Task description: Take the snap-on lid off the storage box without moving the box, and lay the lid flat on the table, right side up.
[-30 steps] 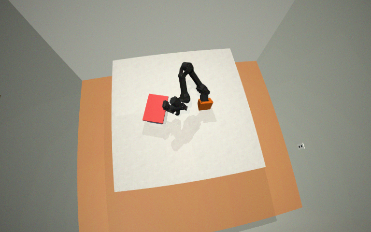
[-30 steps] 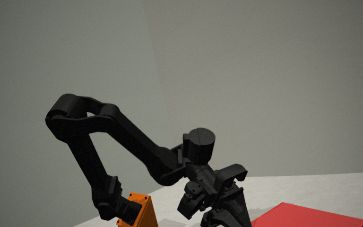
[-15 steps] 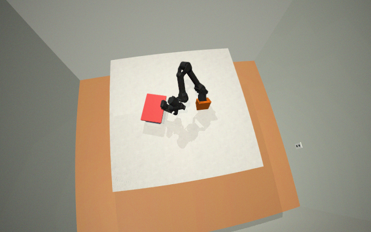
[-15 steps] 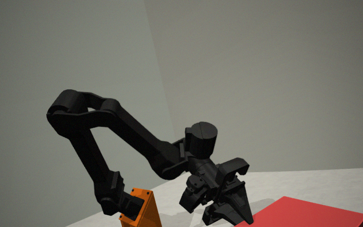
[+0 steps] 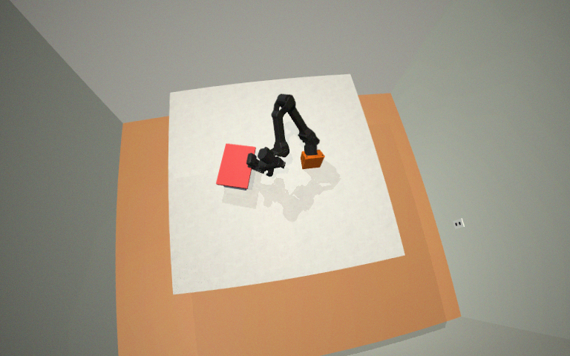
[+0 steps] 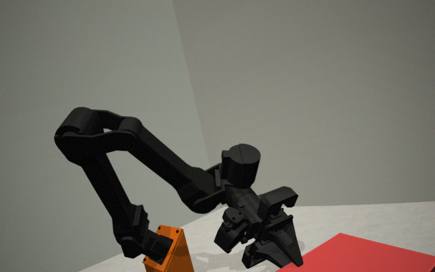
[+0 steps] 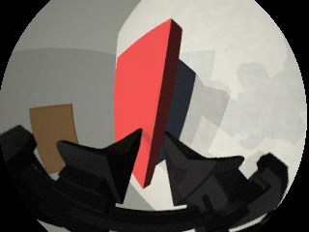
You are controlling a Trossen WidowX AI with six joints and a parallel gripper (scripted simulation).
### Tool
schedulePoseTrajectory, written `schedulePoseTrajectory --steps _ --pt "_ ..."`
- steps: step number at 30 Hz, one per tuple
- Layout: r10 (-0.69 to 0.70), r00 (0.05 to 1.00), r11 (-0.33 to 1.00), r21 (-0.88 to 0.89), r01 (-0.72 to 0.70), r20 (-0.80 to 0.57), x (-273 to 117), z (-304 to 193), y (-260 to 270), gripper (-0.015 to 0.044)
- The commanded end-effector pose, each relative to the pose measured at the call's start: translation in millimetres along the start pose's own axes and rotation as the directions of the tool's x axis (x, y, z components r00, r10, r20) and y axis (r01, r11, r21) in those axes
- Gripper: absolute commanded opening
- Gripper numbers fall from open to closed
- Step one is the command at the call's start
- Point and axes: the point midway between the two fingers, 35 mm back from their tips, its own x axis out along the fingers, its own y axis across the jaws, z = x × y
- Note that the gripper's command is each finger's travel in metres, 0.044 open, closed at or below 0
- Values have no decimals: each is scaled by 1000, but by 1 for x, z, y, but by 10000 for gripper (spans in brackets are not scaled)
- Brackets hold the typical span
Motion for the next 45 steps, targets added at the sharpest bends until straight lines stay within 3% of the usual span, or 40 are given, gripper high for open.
schedulePoseTrajectory --steps 1,45 --pt "6 1000 1000 6 -6 2 -2 0 2 0" --pt "5 1000 1000 2 -5 1 -4 -1 6 0"
